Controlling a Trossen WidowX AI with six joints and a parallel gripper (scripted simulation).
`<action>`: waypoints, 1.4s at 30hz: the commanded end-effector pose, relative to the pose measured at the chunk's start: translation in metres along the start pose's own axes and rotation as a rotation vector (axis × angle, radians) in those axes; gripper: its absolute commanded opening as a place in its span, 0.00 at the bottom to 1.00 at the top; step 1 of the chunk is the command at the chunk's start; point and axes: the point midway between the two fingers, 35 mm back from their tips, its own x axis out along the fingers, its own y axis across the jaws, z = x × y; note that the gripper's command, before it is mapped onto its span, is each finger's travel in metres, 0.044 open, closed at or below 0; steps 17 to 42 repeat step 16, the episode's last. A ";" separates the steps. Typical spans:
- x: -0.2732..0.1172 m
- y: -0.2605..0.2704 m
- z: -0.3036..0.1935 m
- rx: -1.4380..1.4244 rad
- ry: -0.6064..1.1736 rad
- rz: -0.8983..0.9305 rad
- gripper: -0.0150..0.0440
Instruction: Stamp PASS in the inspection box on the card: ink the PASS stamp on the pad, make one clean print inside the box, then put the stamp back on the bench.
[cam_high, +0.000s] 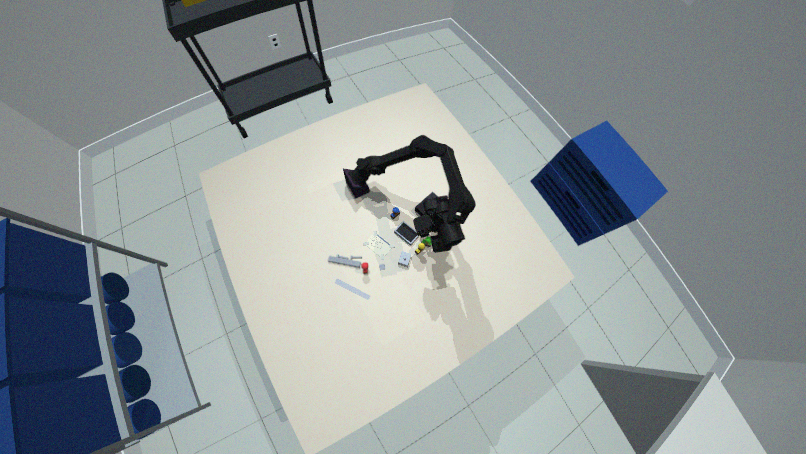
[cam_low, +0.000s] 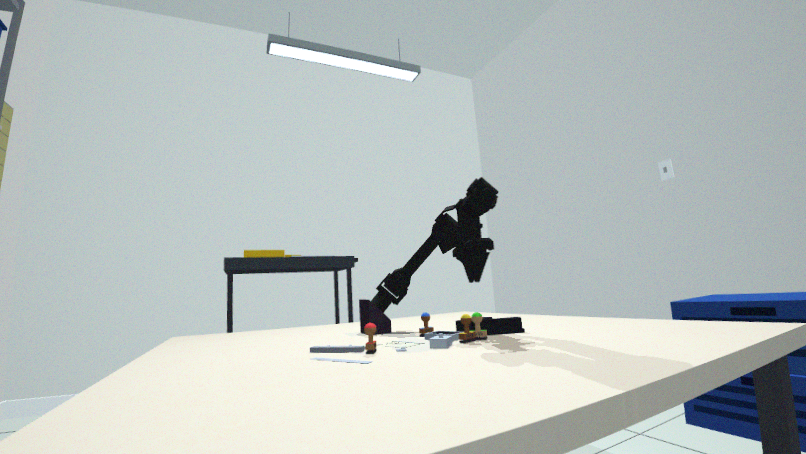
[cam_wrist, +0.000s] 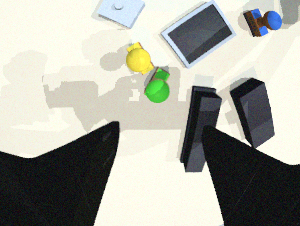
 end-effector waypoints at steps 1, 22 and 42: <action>-0.003 0.000 0.001 -0.002 -0.002 0.003 0.69; -0.002 0.000 0.000 0.000 0.001 0.002 0.69; -0.002 0.000 0.000 0.000 0.001 0.002 0.69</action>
